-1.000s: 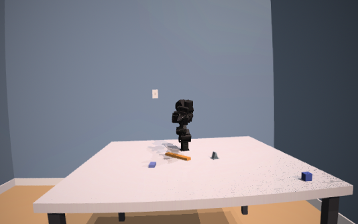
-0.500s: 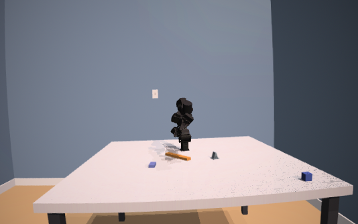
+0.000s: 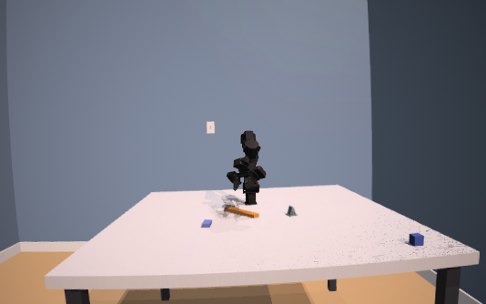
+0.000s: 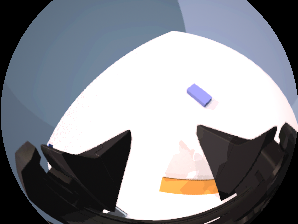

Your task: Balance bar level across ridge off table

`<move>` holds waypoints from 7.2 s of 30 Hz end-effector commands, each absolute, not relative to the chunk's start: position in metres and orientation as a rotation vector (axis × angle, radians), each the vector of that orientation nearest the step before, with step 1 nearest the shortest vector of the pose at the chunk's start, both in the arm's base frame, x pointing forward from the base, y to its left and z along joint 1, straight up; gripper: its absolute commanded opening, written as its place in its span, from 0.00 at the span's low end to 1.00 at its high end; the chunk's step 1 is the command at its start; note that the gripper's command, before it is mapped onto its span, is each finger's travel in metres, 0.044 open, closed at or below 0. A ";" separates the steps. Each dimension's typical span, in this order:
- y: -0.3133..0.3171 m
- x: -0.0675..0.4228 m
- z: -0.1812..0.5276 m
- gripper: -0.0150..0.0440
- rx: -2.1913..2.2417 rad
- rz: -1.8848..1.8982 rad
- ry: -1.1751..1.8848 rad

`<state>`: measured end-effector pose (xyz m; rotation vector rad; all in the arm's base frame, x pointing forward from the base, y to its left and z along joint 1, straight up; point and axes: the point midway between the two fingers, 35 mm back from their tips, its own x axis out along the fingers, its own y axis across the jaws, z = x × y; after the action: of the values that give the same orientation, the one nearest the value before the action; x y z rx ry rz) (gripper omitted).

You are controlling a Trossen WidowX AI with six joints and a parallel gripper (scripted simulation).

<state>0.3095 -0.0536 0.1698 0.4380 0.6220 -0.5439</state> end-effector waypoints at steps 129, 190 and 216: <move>-0.046 0.237 0.067 0.25 -0.541 0.519 1.487; 0.041 0.284 0.146 0.25 -0.957 0.938 1.330; 0.134 0.293 0.146 0.25 -1.273 1.254 1.142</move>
<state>0.2939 0.1192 0.1463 -1.2256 1.1759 1.2040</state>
